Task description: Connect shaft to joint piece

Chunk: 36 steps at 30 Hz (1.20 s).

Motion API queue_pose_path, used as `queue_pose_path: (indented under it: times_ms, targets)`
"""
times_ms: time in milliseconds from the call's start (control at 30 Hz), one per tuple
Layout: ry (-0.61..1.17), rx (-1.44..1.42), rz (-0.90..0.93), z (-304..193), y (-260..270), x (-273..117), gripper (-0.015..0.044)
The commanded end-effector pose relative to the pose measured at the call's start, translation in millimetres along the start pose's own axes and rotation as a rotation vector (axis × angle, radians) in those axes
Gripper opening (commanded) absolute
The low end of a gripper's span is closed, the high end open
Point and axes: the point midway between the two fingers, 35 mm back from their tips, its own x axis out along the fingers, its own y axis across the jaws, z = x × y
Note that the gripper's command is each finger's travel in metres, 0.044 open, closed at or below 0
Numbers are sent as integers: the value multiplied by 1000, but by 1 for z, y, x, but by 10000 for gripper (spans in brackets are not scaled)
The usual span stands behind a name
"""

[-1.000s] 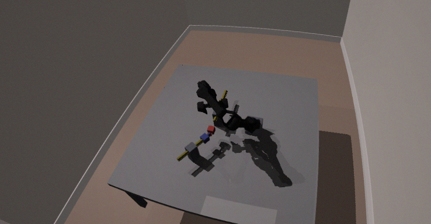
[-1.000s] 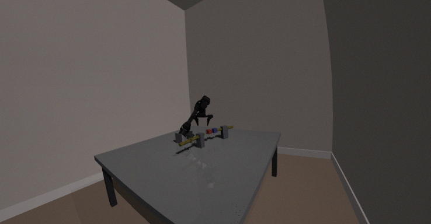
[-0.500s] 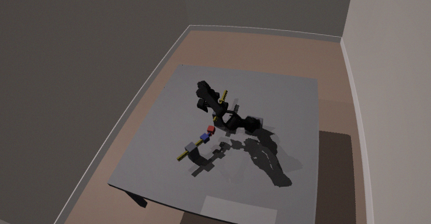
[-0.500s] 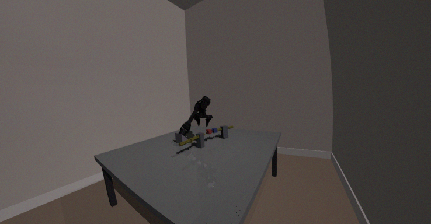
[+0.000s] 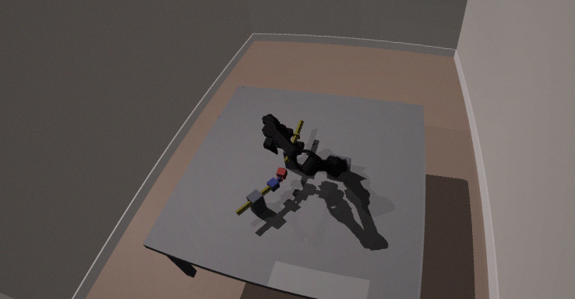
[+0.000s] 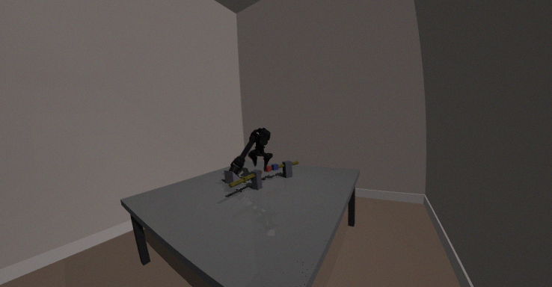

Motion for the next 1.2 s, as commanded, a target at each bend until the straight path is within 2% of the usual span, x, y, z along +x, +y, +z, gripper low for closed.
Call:
queue_pose_path:
  times_ms: [0,233,367,767,1167]
  targets:
    - [1,0,0,-5,-1,17,440]
    - [3,0,-3,-8,-4,43,440]
    - [2,-2,-3,-12,-3,43,440]
    - [5,-2,-3,-75,-4,37,440]
    - [6,-1,-2,-78,-4,47,440]
